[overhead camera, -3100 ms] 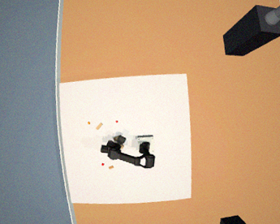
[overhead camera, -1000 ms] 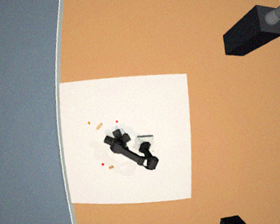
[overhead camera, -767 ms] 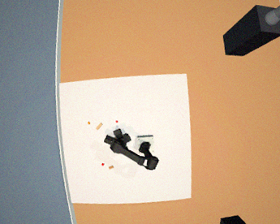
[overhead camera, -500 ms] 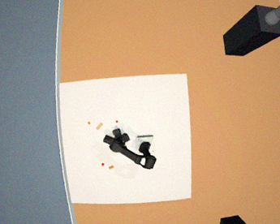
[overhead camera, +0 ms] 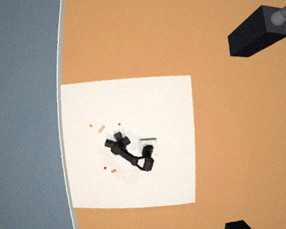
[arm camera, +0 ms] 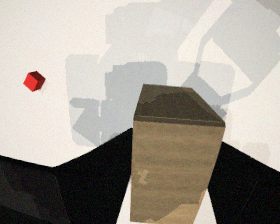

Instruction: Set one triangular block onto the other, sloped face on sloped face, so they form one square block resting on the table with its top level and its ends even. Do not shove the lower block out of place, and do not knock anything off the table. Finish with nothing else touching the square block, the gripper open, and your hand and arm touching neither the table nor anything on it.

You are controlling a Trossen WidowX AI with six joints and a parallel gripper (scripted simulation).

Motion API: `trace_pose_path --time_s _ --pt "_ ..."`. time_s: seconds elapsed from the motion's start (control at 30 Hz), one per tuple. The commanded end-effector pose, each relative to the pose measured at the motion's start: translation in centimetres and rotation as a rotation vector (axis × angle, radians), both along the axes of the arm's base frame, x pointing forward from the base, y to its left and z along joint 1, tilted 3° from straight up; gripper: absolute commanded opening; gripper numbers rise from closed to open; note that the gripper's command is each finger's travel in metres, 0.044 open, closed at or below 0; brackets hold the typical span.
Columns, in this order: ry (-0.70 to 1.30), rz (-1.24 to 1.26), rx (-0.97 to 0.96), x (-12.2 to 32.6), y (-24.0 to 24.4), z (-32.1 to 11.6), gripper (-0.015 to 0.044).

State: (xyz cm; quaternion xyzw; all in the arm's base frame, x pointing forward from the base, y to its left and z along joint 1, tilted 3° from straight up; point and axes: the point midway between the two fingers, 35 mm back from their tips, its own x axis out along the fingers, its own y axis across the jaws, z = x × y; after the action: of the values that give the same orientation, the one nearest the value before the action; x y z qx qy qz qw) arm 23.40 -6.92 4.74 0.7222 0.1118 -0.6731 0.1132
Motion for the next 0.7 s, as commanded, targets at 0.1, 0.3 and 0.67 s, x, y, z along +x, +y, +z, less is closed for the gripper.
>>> trace_pose_path --time_s 0.1,0.3,0.67 --pt "-0.003 -0.002 -0.002 1.0 0.3 -2.1 0.0000" --pt "-0.001 -0.002 0.002 1.1 0.4 -2.6 0.0000" --pt "0.004 -0.002 0.005 1.0 0.4 -2.7 0.0000"
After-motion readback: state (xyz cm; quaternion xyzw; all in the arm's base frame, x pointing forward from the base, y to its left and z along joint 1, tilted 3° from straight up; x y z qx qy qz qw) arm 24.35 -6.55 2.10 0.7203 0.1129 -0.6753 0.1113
